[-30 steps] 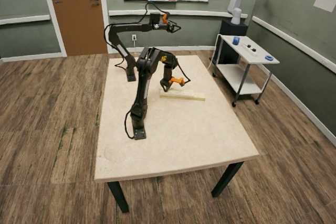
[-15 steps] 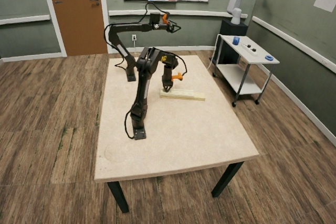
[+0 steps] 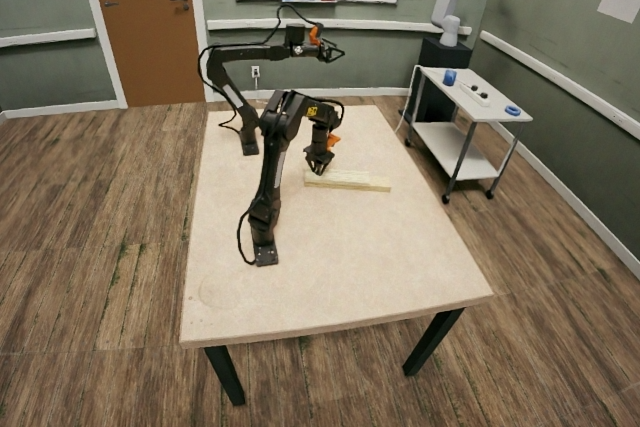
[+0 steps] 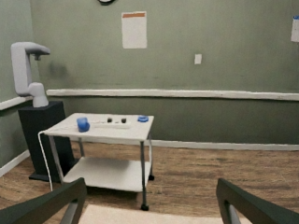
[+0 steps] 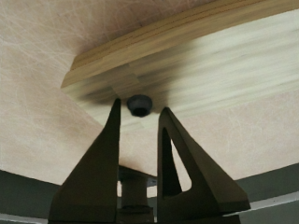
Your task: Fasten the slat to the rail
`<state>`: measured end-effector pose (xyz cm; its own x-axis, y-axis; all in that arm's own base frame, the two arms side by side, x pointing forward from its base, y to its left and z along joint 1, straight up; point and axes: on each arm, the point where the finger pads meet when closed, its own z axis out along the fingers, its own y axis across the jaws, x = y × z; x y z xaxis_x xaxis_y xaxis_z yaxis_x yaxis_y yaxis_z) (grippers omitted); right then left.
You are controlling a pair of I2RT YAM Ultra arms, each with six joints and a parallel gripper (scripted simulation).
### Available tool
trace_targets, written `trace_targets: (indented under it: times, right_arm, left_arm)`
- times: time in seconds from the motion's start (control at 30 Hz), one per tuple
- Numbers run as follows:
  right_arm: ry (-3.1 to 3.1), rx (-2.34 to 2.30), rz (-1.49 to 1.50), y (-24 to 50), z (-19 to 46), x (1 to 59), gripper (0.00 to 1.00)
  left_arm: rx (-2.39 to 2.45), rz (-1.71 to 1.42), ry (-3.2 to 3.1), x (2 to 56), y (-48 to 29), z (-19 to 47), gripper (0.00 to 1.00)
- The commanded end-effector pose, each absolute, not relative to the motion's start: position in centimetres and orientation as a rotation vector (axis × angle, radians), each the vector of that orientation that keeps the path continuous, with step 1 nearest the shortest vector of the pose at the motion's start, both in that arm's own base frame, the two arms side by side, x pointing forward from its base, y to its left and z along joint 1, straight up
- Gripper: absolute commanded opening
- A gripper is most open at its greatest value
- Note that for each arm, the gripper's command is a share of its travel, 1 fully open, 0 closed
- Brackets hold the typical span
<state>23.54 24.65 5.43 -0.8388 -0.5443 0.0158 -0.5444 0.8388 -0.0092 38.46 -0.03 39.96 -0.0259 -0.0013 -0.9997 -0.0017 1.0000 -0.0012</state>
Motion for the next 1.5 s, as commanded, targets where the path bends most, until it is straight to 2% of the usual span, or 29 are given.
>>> trace_targets:
  times: [0.0, 0.23, 0.3, 0.53, 0.93, 1.47]
  right_arm:
    - [-2.872, 1.307, -0.006, 25.36, 6.83, 23.98, 0.34]
    - [-2.633, 1.741, 0.003, 25.34, 6.9, 23.99, 0.34]
    - [-2.633, 1.741, 0.003, 25.34, 6.9, 23.99, 0.34]
    - [-2.254, 2.207, 0.012, 25.29, 6.98, 23.98, 0.34]
    - [-1.62, 2.719, 0.011, 25.26, 7.05, 23.97, 0.34]
    - [-1.602, 2.732, 0.009, 25.26, 7.05, 23.97, 0.34]
  left_arm:
    - [-0.002, 0.0, 1.583, 38.37, -0.03, 40.45, 1.0]
    - [-0.002, 0.0, 1.583, 38.37, -0.03, 40.45, 1.0]
    - [-0.002, 0.0, 1.583, 38.37, -0.03, 40.45, 1.0]
    - [-0.002, 0.0, 1.583, 38.37, -0.03, 40.45, 1.0]
    - [-0.002, 0.0, 1.583, 38.37, -0.03, 40.45, 1.0]
    - [-0.002, 0.0, 1.583, 38.37, -0.03, 40.45, 1.0]
